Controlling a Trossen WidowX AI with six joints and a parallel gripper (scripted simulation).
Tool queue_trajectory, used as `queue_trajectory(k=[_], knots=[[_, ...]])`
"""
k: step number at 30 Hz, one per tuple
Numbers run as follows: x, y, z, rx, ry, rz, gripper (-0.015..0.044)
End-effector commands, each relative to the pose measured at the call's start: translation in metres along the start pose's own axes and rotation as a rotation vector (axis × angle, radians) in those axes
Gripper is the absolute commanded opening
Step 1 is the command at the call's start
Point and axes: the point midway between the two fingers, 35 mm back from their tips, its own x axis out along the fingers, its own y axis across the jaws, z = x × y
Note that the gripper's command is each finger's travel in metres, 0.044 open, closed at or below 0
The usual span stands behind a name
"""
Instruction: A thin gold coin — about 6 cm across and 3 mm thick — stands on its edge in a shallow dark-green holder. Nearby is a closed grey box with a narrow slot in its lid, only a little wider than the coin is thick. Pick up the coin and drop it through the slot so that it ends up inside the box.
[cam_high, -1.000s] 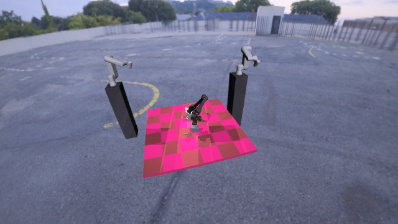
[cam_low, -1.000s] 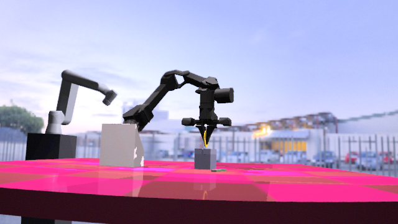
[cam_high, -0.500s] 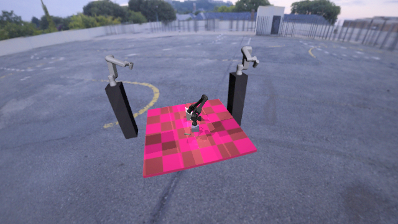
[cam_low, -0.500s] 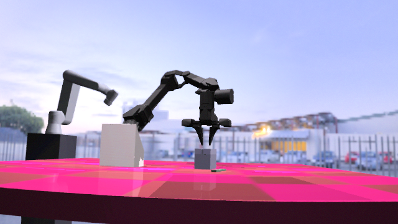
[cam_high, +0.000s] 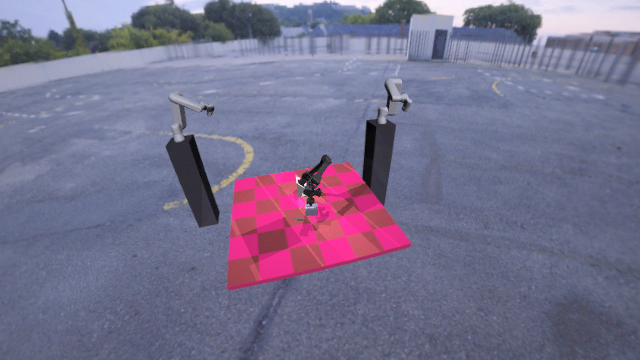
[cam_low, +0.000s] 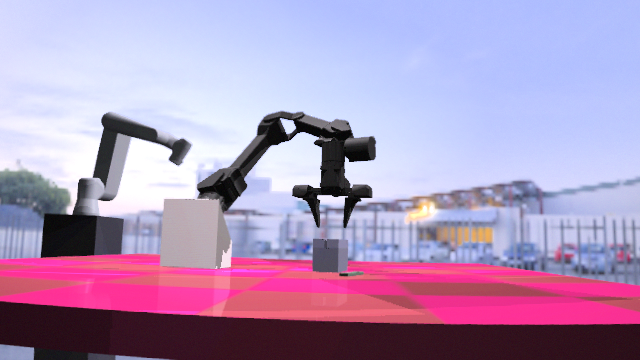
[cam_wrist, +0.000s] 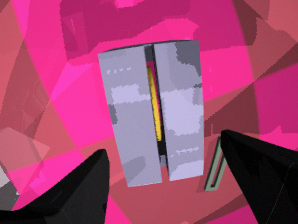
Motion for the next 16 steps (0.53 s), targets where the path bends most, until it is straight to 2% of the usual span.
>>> queue_trajectory(k=[1,3,16], knots=[[-0.013,0.000,0.000,-0.003,0.002,0.001,0.0397],[-0.035,0.002,0.001,-0.001,0.000,0.002,0.0440],[-0.044,0.003,0.001,0.000,-0.002,0.003,0.0440]])
